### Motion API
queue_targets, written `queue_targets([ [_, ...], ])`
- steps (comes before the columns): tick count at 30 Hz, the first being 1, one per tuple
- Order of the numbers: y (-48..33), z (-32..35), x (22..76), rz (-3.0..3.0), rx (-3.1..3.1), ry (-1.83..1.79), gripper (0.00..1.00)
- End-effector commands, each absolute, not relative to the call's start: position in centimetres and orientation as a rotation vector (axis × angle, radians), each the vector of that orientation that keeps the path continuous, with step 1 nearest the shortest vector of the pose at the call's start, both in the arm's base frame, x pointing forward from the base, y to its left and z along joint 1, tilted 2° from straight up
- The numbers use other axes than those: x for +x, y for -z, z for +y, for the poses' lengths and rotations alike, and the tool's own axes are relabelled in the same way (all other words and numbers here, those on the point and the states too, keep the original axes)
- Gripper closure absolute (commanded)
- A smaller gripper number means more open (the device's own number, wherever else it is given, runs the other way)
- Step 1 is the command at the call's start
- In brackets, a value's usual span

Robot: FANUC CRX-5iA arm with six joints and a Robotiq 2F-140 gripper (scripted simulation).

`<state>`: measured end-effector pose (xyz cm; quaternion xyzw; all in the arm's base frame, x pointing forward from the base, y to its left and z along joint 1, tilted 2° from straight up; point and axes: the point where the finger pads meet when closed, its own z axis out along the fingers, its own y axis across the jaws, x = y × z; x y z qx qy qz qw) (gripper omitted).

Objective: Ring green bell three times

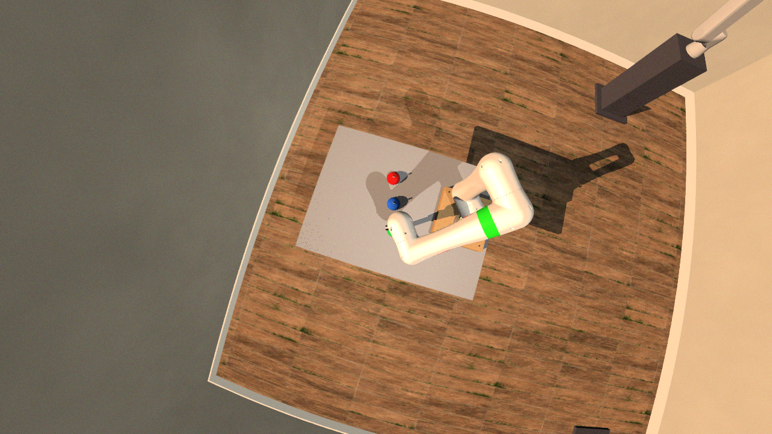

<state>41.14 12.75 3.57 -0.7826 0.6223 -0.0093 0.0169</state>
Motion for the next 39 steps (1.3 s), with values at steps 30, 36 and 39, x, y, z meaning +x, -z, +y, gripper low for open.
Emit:
queue_targets([
  [30,-3.6,12.8,41.1,1.934,-2.432,0.029,1.0],
  [36,-4.1,12.7,41.1,1.934,-2.432,0.029,1.0],
  [39,-4.6,12.7,41.1,1.934,-2.432,0.029,1.0],
])
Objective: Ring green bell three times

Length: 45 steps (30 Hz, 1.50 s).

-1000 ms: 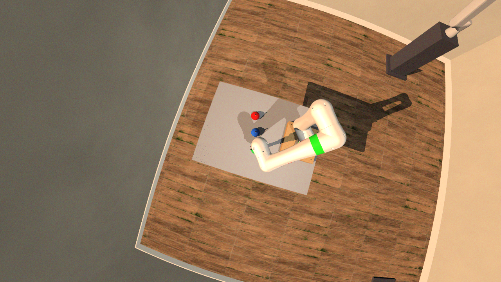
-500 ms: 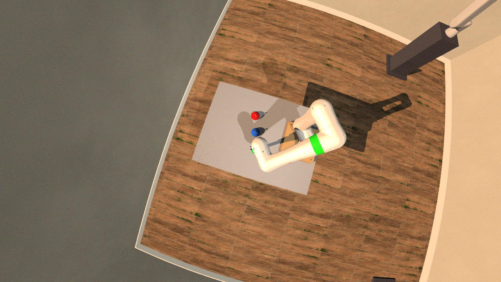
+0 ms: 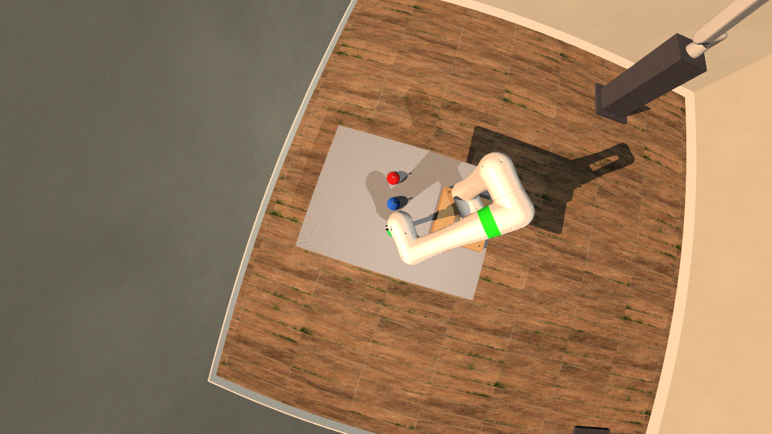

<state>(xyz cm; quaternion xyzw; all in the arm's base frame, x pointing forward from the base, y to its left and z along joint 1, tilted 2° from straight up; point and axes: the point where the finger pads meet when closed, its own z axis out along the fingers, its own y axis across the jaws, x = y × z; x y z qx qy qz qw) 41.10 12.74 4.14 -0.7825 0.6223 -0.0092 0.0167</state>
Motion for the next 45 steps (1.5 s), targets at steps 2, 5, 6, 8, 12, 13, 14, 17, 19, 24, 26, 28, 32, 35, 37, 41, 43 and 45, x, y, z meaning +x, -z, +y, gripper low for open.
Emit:
queue_targets([
  [2,-5.0,12.7,41.1,1.934,-2.432,0.029,1.0],
  [5,-5.2,12.7,41.1,1.934,-2.432,0.029,1.0],
  [6,-5.5,12.7,41.1,1.934,-2.432,0.029,1.0],
  [8,-6.0,12.7,41.1,1.934,-2.432,0.029,1.0],
  [12,-7.2,12.7,41.0,1.934,-2.432,0.029,1.0],
  [13,-7.4,12.7,41.0,1.934,-2.432,0.029,1.0],
  [14,-7.7,12.7,41.0,1.934,-2.432,0.029,1.0],
  [17,-8.6,12.7,41.0,1.934,-2.432,0.029,1.0],
  [19,-9.1,12.7,40.9,1.934,-2.432,0.029,1.0],
  [24,-9.7,12.7,40.9,1.934,-2.432,0.029,1.0],
  [26,-10.0,12.7,40.9,1.934,-2.432,0.029,1.0],
  [28,-10.2,12.7,40.9,1.934,-2.432,0.029,1.0],
  [32,-10.5,12.7,40.9,1.934,-2.432,0.029,1.0],
  [35,-10.5,12.7,40.9,1.934,-2.432,0.029,1.0],
  [37,-10.5,12.7,40.9,1.934,-2.432,0.029,1.0],
  [41,-10.5,12.7,40.9,1.934,-2.432,0.029,1.0],
  [43,-10.5,12.7,40.9,1.934,-2.432,0.029,1.0],
  [45,-10.5,12.7,40.9,1.934,-2.432,0.029,1.0],
])
